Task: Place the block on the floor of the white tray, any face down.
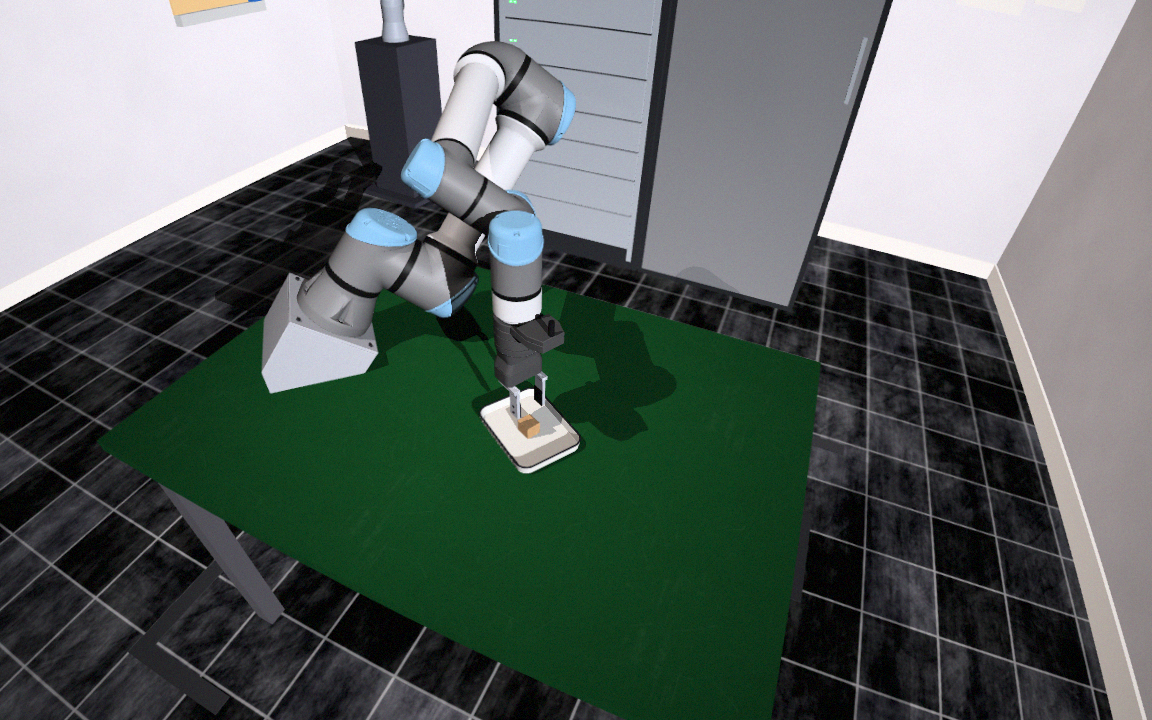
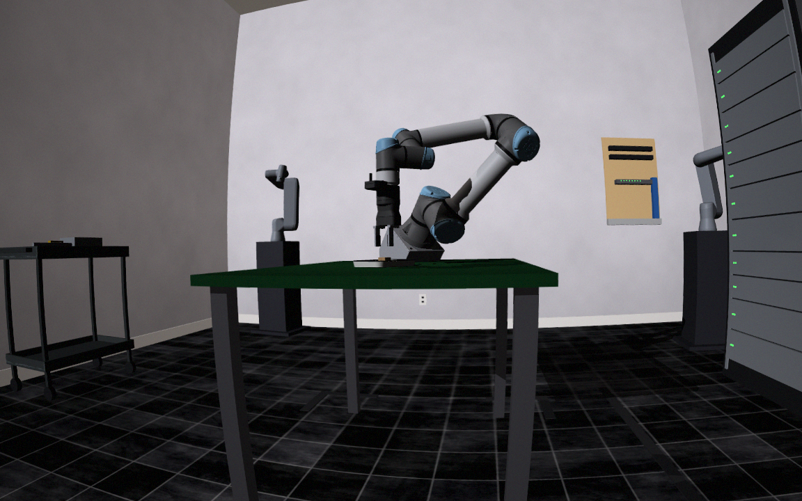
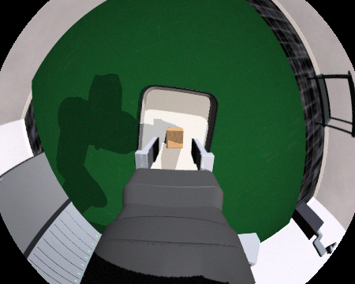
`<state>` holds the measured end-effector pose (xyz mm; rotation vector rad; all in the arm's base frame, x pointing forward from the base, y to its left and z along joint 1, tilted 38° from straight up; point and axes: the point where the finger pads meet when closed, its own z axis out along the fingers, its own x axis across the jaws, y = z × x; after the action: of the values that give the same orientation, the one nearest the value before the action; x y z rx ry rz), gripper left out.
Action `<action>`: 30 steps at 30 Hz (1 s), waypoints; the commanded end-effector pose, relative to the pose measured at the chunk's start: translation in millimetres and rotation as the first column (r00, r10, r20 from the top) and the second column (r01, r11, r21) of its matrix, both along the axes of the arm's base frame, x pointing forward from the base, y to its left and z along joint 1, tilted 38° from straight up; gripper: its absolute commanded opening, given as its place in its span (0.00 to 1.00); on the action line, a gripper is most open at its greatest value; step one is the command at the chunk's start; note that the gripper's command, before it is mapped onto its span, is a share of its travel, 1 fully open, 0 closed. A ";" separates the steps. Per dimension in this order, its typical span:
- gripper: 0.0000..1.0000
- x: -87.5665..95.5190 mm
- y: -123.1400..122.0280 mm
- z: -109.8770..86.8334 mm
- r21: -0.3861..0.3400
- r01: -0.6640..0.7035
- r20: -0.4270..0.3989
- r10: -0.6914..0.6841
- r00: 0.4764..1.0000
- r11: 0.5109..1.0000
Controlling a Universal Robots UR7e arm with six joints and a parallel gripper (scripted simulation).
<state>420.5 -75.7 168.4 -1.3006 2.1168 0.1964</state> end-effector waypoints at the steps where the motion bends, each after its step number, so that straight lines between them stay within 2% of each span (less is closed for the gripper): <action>1: 0.90 -8.3 -7.8 -8.8 -0.001 0.000 0.000 0.000 1.000 1.000; 3: 0.90 -16.8 -14.6 -17.4 -0.001 0.000 0.000 0.000 1.000 1.000; 5: 0.90 -16.8 -14.6 -17.4 -0.001 0.000 0.000 0.000 1.000 1.000; 19: 0.90 -101.9 -83.5 -103.1 -0.001 0.000 0.000 0.000 1.000 1.000; 25: 0.90 -111.5 -90.4 -112.3 0.000 0.000 0.000 0.000 1.000 1.000; 30: 0.90 -112.6 -91.1 -113.3 0.000 0.000 0.000 0.000 1.000 1.000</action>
<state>309.5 -163.7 58.0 -1.2997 2.1185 0.1974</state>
